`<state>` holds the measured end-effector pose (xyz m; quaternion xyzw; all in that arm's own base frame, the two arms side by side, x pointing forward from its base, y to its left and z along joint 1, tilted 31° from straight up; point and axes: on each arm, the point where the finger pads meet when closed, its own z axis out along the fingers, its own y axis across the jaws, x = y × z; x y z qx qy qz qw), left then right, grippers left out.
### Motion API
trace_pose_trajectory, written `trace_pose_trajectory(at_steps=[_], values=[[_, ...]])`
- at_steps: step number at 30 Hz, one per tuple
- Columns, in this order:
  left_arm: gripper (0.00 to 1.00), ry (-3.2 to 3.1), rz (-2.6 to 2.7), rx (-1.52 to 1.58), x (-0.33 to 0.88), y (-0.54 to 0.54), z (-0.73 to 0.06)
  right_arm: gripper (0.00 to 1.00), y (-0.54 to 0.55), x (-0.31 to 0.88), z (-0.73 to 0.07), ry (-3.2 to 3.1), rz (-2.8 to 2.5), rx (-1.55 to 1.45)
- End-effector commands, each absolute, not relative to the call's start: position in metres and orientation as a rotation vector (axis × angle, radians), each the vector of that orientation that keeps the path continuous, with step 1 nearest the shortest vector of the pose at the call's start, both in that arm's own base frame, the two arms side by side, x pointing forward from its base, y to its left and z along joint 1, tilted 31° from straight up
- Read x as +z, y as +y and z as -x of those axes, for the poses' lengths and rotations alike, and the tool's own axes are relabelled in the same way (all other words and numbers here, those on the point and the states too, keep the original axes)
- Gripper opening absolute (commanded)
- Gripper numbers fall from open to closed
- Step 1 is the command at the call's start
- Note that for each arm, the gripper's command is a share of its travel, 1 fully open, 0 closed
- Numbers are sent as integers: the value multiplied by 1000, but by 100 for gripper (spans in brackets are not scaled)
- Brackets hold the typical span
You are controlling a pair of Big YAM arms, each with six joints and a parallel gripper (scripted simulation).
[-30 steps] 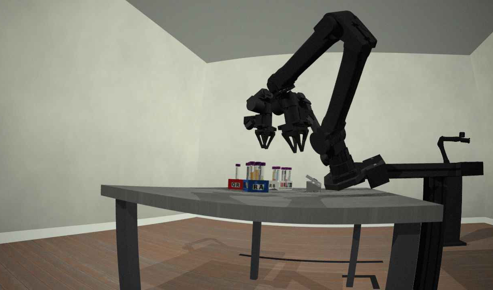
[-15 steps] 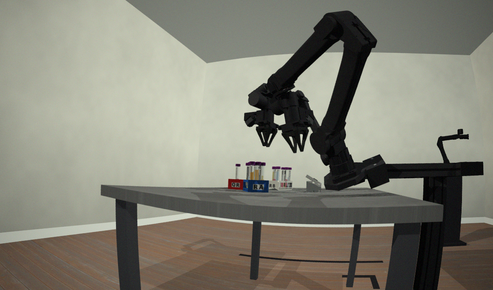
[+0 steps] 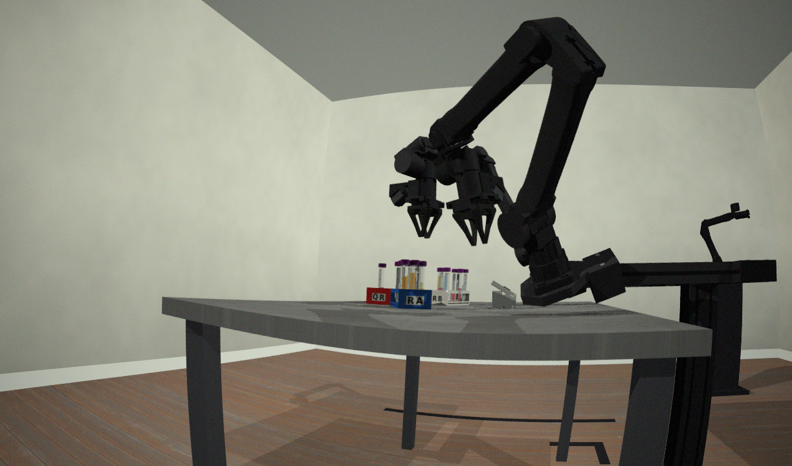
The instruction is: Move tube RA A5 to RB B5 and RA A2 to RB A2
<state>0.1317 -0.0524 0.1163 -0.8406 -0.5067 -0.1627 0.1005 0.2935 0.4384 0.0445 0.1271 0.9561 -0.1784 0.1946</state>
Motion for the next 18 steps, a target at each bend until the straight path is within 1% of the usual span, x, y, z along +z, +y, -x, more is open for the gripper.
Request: trace_pose_trajectory(at_steps=[1, 3, 18], values=[[30, -1516, 2502, -492, 125, -59, -137, 30, 440, 43, -286, 2682, -341, -500], [30, -1516, 2502, -492, 125, -59, -137, 30, 432, 41, -300, 2681, -375, -496], [30, -1516, 2502, -492, 125, -59, -137, 30, 417, 10, -307, 2683, -358, -521]])
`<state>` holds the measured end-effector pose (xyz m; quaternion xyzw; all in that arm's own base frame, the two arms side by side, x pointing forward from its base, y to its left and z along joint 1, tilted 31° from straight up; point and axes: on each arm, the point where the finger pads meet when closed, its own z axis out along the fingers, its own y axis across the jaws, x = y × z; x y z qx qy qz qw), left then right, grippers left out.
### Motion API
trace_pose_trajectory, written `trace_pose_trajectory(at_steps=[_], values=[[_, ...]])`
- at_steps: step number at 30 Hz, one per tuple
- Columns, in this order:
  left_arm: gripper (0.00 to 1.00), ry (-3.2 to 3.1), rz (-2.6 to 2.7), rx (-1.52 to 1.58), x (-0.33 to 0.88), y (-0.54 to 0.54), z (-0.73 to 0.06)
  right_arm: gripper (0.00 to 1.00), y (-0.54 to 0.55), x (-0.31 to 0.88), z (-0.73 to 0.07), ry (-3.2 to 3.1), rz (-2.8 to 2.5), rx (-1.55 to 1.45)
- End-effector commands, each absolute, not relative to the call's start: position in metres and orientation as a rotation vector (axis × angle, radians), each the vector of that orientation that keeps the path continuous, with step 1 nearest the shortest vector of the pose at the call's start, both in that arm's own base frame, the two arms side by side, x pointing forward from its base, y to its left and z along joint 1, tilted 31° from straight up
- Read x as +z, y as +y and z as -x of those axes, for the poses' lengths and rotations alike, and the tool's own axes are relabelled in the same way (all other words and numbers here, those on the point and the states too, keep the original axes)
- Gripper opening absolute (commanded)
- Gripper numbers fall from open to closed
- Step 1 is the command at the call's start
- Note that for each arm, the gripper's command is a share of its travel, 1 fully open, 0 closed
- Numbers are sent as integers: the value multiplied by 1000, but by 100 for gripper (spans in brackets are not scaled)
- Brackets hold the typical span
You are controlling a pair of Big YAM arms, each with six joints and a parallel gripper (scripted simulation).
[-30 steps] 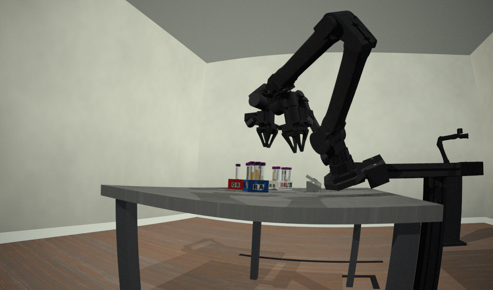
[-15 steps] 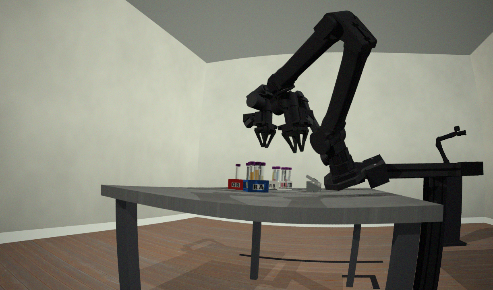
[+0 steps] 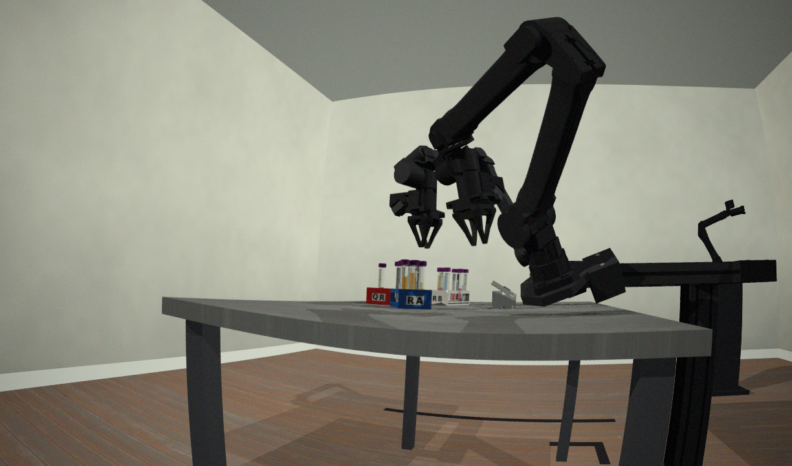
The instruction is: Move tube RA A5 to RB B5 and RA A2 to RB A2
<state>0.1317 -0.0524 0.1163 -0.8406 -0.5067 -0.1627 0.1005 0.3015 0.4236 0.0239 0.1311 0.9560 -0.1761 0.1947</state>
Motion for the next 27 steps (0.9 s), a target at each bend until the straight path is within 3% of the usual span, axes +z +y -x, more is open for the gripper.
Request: trace_pose_trajectory(at_steps=[1, 27], values=[[30, -1516, 2502, -492, 125, -59, -137, 30, 417, 10, -307, 2683, -358, -521], [30, -1516, 2502, -492, 125, -59, -137, 30, 411, -9, -310, 2684, -343, -519]])
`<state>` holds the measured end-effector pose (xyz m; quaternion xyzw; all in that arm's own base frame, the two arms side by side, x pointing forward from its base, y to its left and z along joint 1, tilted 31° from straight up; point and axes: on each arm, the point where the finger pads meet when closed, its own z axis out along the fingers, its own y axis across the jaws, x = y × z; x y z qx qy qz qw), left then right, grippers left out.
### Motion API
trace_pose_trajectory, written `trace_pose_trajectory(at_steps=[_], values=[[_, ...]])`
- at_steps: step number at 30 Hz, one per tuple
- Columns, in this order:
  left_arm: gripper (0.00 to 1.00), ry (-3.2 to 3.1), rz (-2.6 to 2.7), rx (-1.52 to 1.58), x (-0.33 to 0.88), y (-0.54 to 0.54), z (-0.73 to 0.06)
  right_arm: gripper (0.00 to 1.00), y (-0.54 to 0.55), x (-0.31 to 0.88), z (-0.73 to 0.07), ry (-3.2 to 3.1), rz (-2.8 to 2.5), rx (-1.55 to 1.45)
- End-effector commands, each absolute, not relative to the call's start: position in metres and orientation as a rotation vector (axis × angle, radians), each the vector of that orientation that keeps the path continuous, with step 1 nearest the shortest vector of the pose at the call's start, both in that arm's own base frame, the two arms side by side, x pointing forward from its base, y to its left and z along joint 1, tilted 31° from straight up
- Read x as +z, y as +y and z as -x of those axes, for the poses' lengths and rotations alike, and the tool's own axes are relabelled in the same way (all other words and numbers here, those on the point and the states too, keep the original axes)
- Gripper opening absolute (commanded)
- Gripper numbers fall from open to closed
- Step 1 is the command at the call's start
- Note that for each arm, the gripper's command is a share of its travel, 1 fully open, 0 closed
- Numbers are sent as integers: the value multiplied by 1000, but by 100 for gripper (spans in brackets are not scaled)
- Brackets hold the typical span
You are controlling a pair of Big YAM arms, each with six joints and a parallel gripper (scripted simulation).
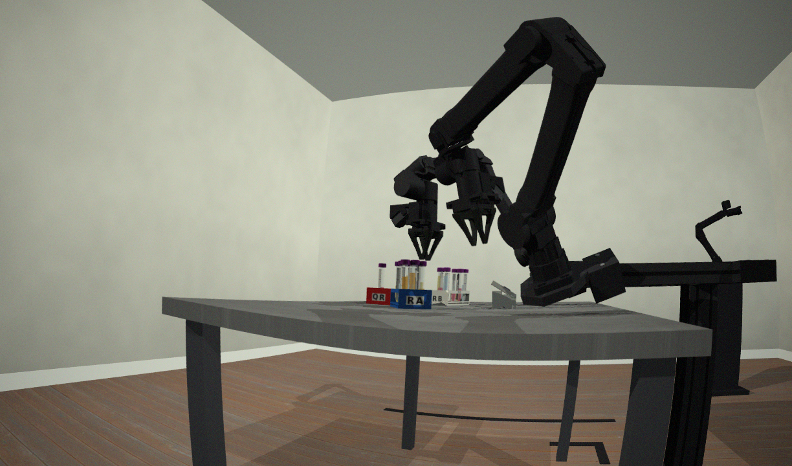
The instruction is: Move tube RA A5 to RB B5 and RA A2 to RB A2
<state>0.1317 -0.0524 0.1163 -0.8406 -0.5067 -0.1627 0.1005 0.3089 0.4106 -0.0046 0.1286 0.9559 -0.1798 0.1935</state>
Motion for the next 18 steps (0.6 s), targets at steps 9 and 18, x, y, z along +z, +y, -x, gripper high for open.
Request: trace_pose_trajectory(at_steps=[9, 18], values=[[30, -1516, 2502, -492, 125, -59, -137, 30, 412, -11, -314, 2682, -355, -508], [30, -1516, 2502, -492, 125, -59, -137, 30, 404, -18, -317, 2683, -360, -522]])
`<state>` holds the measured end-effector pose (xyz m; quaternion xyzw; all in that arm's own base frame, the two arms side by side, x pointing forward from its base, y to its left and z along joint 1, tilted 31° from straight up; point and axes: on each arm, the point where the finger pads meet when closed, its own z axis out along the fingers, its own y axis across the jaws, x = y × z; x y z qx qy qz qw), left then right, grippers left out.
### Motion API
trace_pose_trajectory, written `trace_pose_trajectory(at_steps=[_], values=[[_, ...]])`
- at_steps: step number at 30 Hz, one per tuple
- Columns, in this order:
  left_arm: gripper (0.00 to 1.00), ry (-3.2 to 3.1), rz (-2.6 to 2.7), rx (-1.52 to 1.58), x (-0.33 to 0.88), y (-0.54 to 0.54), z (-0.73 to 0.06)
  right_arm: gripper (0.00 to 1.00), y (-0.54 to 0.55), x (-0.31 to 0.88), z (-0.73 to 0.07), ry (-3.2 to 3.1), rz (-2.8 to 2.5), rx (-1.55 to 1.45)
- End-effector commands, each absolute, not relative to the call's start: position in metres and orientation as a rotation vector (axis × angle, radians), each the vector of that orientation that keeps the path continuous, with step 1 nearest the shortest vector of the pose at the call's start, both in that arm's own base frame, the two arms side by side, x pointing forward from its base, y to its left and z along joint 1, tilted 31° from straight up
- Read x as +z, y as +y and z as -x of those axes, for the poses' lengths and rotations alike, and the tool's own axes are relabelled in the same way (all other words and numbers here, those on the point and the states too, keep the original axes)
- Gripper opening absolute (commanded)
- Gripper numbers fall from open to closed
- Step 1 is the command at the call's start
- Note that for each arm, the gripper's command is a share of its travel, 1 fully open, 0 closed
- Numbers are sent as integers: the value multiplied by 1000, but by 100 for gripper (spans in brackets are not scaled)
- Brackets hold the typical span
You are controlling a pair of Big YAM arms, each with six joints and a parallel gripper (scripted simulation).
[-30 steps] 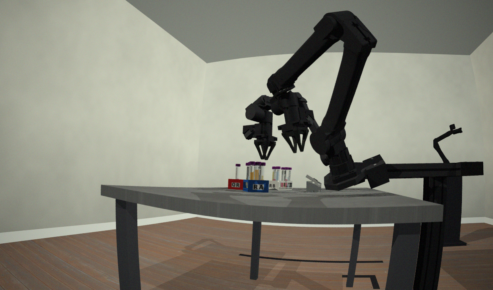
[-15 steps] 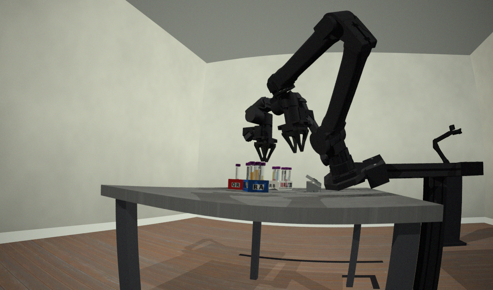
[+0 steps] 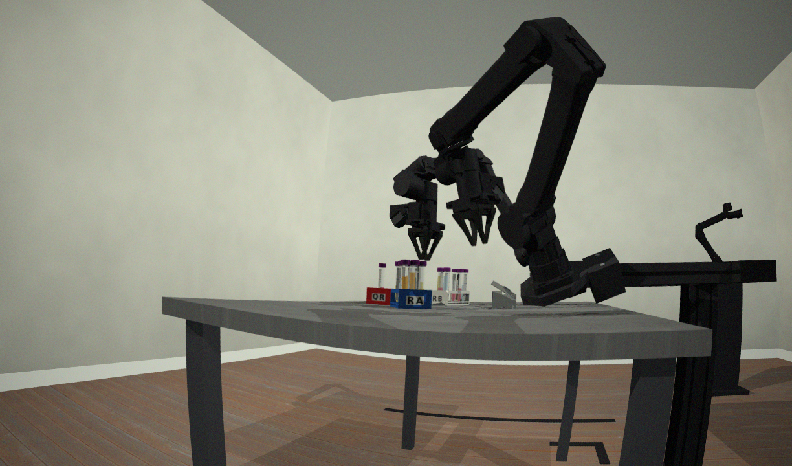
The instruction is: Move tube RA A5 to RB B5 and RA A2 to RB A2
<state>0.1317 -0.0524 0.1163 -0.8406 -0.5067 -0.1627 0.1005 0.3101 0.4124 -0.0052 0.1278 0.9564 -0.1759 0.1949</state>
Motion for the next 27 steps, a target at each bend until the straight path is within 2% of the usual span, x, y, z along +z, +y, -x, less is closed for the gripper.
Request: trace_pose_trajectory(at_steps=[1, 27], values=[[30, -1516, 2502, -492, 125, -59, -137, 30, 404, -18, -317, 2683, -360, -522], [30, -1516, 2502, -492, 125, -59, -137, 30, 398, -27, -319, 2683, -360, -522]])
